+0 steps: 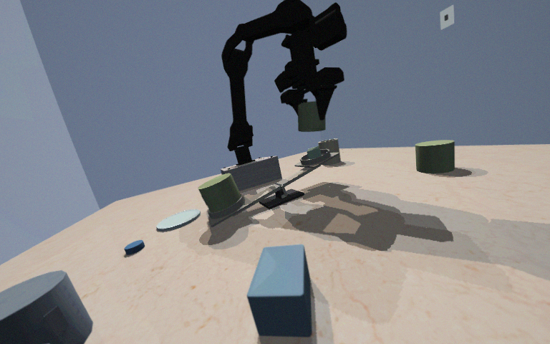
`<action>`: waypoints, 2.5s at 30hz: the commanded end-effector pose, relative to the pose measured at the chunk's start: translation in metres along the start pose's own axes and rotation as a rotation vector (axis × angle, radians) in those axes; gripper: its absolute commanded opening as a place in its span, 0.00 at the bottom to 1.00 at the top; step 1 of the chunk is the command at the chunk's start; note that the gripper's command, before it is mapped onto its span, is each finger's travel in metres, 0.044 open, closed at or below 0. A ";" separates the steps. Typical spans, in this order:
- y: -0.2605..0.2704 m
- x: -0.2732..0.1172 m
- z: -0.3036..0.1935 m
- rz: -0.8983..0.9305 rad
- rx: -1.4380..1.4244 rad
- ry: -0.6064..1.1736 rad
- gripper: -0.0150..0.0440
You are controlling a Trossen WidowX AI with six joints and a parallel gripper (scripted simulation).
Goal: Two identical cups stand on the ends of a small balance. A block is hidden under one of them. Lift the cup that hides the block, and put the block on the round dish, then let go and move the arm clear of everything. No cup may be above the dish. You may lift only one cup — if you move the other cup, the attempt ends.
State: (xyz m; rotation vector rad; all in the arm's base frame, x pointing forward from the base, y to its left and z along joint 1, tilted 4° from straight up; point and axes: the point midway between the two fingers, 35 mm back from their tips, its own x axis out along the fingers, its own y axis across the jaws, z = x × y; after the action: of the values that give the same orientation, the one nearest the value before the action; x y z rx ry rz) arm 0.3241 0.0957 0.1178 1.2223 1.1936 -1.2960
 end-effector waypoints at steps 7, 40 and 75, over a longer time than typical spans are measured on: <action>0.000 0.000 0.000 0.000 0.000 0.000 0.25; -0.044 0.069 -0.086 0.006 0.002 0.015 0.25; -0.066 0.147 -0.108 0.005 0.003 0.019 0.25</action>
State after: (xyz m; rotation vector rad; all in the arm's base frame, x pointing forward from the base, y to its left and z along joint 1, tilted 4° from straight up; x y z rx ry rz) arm 0.2606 0.2055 -0.0237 1.2408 1.2002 -1.2798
